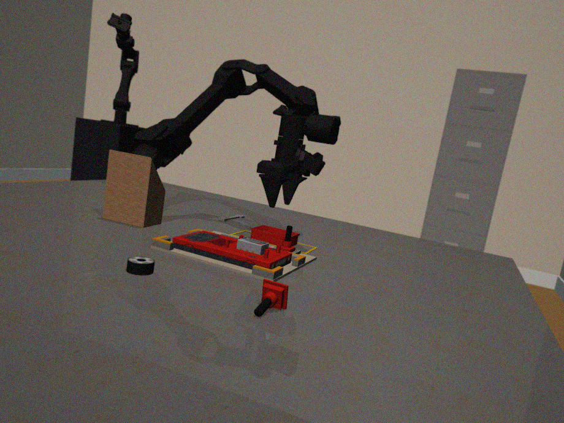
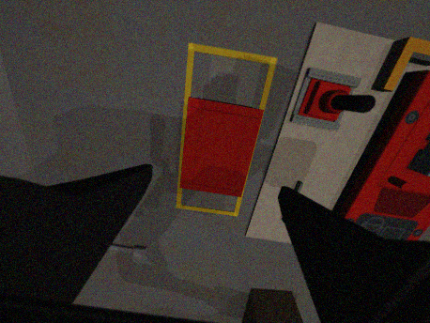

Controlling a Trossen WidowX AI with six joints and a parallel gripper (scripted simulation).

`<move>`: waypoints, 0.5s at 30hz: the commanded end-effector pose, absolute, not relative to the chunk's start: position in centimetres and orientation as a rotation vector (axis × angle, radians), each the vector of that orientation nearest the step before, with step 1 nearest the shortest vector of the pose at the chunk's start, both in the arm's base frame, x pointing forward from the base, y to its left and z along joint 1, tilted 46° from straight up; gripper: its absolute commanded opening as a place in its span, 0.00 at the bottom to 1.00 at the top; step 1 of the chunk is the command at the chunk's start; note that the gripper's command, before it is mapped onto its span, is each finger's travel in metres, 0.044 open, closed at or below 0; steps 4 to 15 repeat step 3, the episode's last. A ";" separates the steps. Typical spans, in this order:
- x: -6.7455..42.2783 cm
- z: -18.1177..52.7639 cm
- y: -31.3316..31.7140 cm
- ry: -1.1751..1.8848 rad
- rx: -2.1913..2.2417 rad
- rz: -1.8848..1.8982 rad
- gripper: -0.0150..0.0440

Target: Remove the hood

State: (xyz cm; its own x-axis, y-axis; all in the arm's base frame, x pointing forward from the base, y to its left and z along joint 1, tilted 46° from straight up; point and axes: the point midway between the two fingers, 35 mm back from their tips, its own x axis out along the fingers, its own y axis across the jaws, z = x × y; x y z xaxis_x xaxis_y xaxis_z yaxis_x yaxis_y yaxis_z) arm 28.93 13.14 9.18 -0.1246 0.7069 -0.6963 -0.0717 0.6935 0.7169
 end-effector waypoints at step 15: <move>28.9 9.2 13.1 1.564 0.535 0.726 1.00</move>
